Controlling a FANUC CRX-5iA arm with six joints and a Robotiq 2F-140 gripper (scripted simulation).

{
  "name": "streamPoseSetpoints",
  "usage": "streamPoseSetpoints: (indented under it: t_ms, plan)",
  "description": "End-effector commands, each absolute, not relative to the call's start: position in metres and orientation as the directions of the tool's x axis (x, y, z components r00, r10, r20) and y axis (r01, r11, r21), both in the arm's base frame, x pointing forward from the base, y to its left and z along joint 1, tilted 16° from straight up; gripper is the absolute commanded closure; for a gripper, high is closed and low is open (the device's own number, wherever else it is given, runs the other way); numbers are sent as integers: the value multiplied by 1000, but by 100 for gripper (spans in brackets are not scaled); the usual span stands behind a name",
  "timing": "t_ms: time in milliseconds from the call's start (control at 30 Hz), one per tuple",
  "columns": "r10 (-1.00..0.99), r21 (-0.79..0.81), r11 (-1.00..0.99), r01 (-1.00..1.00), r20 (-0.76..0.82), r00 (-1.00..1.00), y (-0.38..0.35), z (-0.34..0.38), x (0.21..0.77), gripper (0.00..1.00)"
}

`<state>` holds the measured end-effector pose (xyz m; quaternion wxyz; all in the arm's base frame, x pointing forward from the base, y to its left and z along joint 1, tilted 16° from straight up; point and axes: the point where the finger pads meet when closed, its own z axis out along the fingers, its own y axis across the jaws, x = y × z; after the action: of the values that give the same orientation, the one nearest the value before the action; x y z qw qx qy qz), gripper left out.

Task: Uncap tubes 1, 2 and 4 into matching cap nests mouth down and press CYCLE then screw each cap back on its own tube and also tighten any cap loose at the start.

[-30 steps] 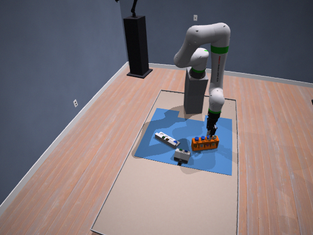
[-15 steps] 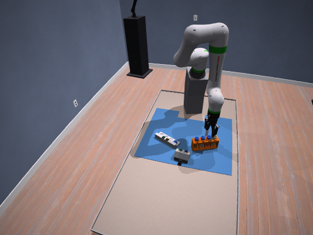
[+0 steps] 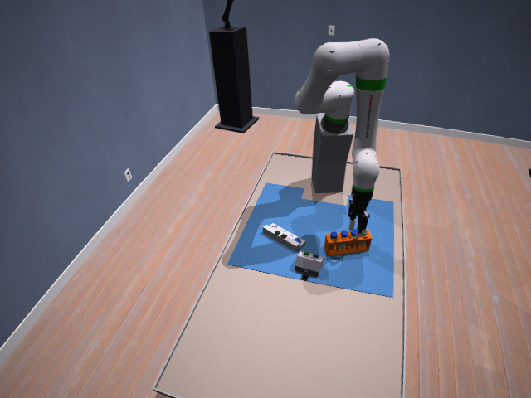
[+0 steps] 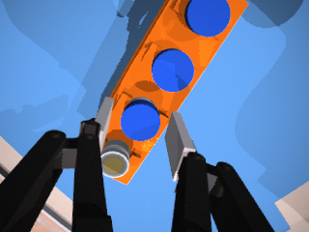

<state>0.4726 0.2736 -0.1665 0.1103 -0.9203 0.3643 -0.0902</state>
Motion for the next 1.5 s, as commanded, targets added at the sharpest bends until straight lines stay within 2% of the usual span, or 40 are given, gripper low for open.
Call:
streamPoseSetpoints:
  t_ms: [0, 133, 167, 233, 333, 400, 667, 700, 1167, 1467]
  plan:
    - [-805, -275, -579, -768, 44, 591, 274, -166, 473, 65]
    - [-929, -277, -347, -896, -29, 369, 274, -166, 473, 65]
    - [-929, -277, -347, -896, -29, 369, 274, -166, 473, 65]
    - [-972, -269, -198, -942, -72, 225, 274, -166, 473, 65]
    - [-986, -261, -107, -959, -97, 136, 274, -166, 473, 65]
    - [-991, -246, 23, -969, -130, 10, 274, -166, 473, 65]
    - [-991, -246, 23, -969, -130, 10, 274, -166, 473, 65]
    - [-991, -246, 23, -969, -130, 10, 274, -166, 473, 100]
    - [-991, -246, 23, -969, -130, 10, 274, -166, 473, 100]
    - [-903, -278, -411, -868, -10, 430, 274, -166, 473, 100]
